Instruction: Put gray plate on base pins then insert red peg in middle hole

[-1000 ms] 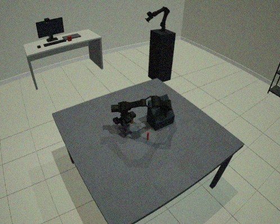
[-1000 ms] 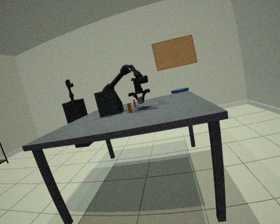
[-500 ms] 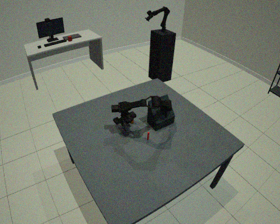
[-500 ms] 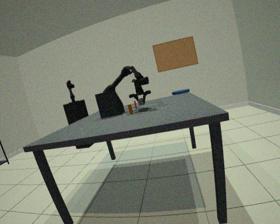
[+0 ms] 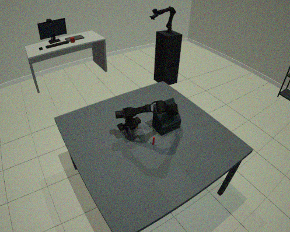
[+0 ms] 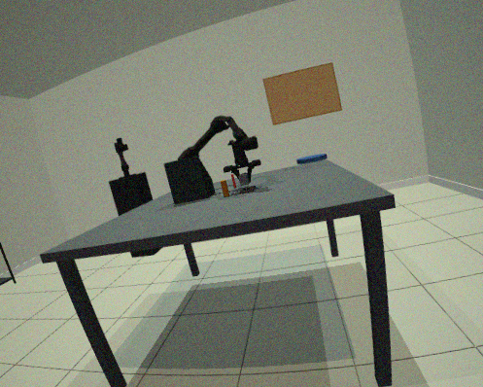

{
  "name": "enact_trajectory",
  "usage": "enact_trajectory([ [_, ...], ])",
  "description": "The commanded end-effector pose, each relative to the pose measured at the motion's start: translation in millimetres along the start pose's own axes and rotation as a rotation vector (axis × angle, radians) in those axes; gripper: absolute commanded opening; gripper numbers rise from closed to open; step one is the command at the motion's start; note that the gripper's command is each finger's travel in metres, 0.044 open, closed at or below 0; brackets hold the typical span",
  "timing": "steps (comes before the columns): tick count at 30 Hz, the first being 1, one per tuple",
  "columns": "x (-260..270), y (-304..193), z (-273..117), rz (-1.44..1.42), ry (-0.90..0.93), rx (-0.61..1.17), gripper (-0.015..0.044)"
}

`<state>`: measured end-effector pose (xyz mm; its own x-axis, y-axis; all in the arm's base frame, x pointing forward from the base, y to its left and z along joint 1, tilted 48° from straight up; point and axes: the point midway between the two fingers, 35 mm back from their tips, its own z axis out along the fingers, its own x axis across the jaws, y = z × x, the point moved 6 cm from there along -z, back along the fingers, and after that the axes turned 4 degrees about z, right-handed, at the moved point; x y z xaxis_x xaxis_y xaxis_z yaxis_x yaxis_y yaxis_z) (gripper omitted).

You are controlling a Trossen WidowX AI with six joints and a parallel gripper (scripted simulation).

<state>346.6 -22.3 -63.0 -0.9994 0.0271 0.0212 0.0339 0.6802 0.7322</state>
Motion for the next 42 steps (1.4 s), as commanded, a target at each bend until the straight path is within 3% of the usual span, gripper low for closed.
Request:
enact_trajectory([
  [1,0,0,3,0.005,-0.004,-0.003,0.0],
  [20,-1,0,19,0.0,-0.002,-0.003,0.0],
  [37,-1,0,19,0.0,-0.002,-0.003,0.044],
  [42,-2,0,8,0.0,-0.003,0.0,0.044],
])
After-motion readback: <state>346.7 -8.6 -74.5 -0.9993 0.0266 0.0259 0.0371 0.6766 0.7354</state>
